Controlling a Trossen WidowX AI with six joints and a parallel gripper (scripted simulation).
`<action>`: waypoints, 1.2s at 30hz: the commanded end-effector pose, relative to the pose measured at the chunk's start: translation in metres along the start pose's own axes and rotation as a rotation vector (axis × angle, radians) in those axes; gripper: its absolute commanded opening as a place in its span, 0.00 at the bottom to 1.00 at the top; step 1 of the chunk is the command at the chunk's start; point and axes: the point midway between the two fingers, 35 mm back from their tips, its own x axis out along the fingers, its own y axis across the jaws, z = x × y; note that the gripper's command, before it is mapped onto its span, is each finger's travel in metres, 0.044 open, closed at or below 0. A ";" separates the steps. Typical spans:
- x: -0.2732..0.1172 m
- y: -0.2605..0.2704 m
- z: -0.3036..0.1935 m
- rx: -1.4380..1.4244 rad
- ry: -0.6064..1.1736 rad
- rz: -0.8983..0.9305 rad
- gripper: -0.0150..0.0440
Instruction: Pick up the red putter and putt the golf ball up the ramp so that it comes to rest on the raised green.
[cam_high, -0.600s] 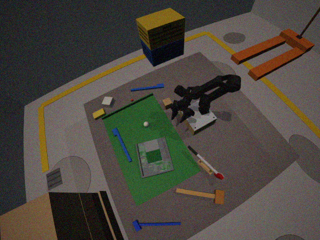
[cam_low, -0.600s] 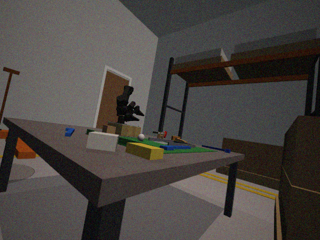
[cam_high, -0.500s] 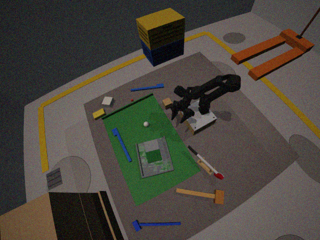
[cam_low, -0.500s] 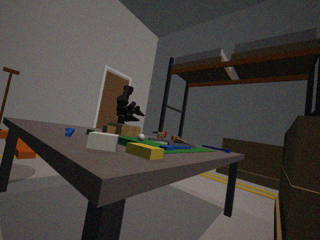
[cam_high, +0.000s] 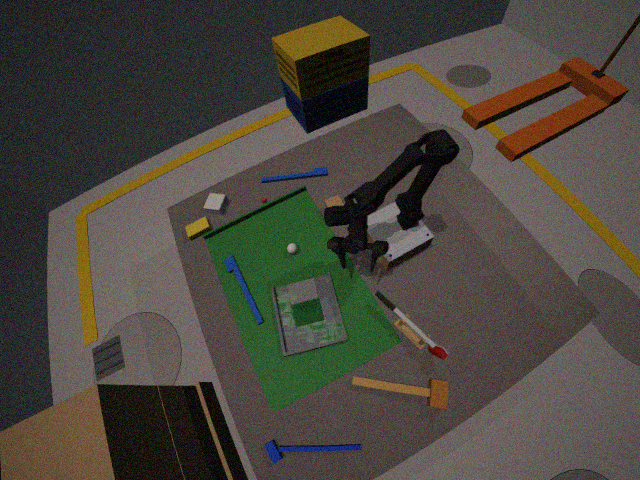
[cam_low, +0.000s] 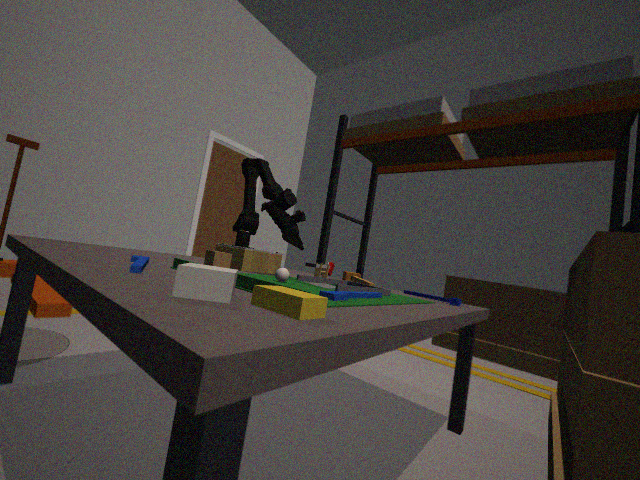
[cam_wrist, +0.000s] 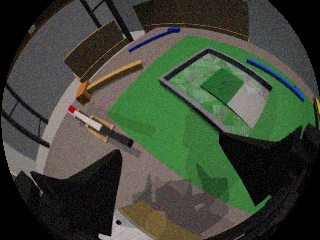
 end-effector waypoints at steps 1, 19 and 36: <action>0.028 0.020 0.012 -0.227 0.180 0.079 1.00; 0.087 0.103 0.026 -0.994 0.595 0.335 1.00; 0.110 0.095 0.001 -0.994 0.595 0.335 1.00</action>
